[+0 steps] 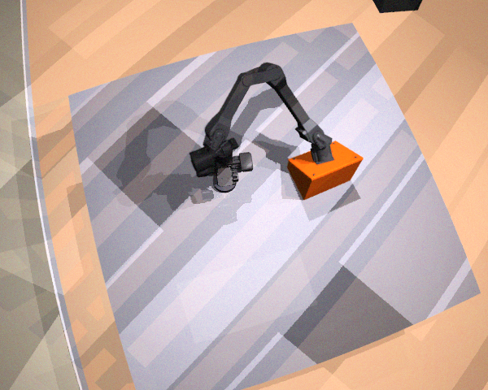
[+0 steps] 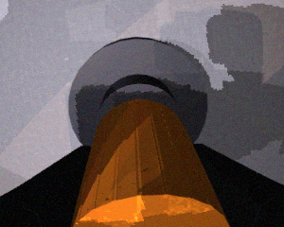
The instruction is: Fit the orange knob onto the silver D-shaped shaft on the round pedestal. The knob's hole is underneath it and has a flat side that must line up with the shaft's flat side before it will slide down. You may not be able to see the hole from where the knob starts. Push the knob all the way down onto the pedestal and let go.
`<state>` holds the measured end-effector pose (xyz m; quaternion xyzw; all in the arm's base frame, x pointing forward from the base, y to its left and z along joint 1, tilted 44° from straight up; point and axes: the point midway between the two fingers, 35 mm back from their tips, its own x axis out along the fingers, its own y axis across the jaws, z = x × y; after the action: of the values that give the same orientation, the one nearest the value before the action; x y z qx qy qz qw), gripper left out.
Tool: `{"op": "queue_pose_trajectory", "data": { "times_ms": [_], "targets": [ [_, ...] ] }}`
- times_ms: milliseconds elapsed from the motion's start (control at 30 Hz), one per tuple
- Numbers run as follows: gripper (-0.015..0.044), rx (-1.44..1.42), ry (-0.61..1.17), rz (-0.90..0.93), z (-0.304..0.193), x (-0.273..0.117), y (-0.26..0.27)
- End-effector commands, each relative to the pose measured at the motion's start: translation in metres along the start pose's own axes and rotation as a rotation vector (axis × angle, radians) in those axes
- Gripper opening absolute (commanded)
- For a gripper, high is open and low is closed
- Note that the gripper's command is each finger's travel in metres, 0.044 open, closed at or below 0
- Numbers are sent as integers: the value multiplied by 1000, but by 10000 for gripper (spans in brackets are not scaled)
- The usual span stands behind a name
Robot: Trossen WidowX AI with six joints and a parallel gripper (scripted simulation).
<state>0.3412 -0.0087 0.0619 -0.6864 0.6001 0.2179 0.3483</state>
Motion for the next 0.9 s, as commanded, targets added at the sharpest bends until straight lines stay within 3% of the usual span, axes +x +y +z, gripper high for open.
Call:
{"op": "queue_pose_trajectory", "data": {
  "times_ms": [0,633,867],
  "targets": [
    [0,-5,3,-1,0,0,-1],
    [0,-5,3,-1,-1,-4,-1],
    [0,-187,3,-1,0,-3,-1]
  ]
}}
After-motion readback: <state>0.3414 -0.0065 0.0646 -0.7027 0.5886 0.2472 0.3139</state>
